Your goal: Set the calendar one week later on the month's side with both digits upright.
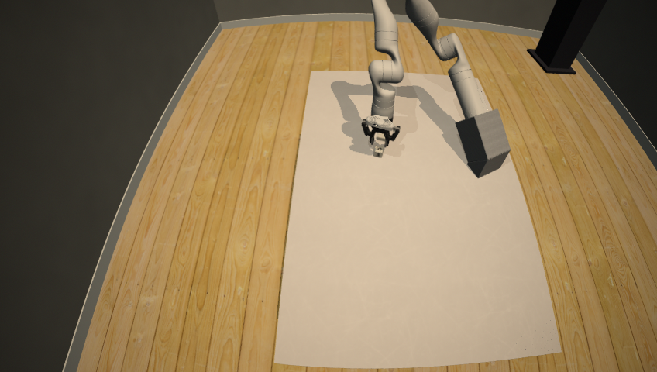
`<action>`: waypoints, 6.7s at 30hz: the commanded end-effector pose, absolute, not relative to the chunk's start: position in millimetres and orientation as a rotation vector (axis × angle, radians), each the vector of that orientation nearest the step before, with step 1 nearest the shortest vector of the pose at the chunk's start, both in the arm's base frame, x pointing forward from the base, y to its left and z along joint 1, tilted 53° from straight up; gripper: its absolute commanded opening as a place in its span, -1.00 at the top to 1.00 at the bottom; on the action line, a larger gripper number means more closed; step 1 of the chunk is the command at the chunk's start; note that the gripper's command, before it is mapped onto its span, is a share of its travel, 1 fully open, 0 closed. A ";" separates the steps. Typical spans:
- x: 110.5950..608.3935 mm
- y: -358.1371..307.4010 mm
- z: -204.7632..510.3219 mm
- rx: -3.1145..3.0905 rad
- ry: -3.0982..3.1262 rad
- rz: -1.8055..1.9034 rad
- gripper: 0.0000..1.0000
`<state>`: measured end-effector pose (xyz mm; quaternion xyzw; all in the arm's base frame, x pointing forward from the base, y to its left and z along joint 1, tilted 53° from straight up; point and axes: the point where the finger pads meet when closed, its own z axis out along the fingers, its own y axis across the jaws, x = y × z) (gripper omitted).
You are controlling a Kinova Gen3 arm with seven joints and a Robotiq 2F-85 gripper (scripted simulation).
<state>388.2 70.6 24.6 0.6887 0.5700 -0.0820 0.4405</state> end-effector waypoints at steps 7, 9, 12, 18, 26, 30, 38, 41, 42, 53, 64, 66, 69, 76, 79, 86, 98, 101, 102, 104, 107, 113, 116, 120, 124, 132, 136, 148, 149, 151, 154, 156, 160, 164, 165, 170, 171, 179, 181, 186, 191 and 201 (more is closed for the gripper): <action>391.0 62.9 18.5 1.708 1.414 -0.209 0.03; 391.6 61.7 17.5 1.708 1.414 -0.209 0.03; 392.3 60.4 16.3 1.708 1.414 -0.209 0.03; 392.8 59.4 15.5 1.708 1.414 -0.209 0.03; 393.0 59.1 15.2 1.708 1.414 -0.209 0.03; 393.0 59.1 15.2 1.708 1.414 -0.209 0.03; 393.0 59.1 15.2 1.708 1.414 -0.209 0.03; 393.0 59.1 15.2 1.708 1.414 -0.209 0.03; 393.0 59.1 15.2 1.708 1.414 -0.209 0.03; 393.0 59.1 15.2 1.708 1.414 -0.209 0.03; 393.1 59.3 15.1 1.708 1.414 -0.209 0.03; 393.2 59.4 15.1 1.708 1.414 -0.209 0.03; 393.2 59.4 15.0 1.708 1.414 -0.209 0.03; 393.3 59.5 14.9 1.708 1.414 -0.209 0.03; 393.3 59.5 14.9 1.708 1.414 -0.209 0.03; 393.3 59.5 14.9 1.708 1.414 -0.209 0.03; 393.3 59.5 14.9 1.708 1.414 -0.209 0.03; 393.3 59.5 14.9 1.708 1.414 -0.209 0.03; 393.3 59.5 14.9 1.708 1.414 -0.209 0.03; 393.3 59.5 14.9 1.708 1.414 -0.209 0.03; 393.3 59.5 14.9 1.708 1.414 -0.209 0.03; 393.5 59.1 14.6 1.708 1.414 -0.209 0.03; 394.3 57.7 13.4 1.708 1.414 -0.209 0.03; 395.2 56.0 12.0 1.708 1.414 -0.209 0.03; 397.8 51.5 8.1 1.708 1.414 -0.209 0.03; 403.2 41.6 -0.3 1.708 1.414 -0.209 0.03; 404.1 40.0 -1.7 1.708 1.414 -0.209 0.03; 405.1 38.1 -3.2 1.708 1.414 -0.209 0.03; 405.1 38.1 -3.2 1.708 1.414 -0.209 0.03; 405.1 38.1 -3.2 1.708 1.414 -0.209 0.03; 405.1 38.1 -3.2 1.708 1.414 -0.209 0.03; 405.1 38.1 -3.2 1.708 1.414 -0.209 0.03; 405.1 38.1 -3.2 1.708 1.414 -0.209 0.03; 405.1 38.1 -3.2 1.708 1.414 -0.209 0.03; 405.1 38.1 -3.2 1.708 1.414 -0.209 0.03; 405.1 38.1 -3.2 1.708 1.414 -0.209 0.03; 405.1 38.1 -3.2 1.708 1.414 -0.209 0.03; 405.1 38.1 -3.2 1.708 1.414 -0.209 0.43; 405.1 38.1 -3.2 1.708 1.414 -0.209 0.43; 405.1 38.1 -3.2 1.708 1.414 -0.209 0.43; 405.1 38.1 -3.2 1.708 1.414 -0.209 0.43; 405.1 38.1 -3.2 1.708 1.414 -0.209 0.43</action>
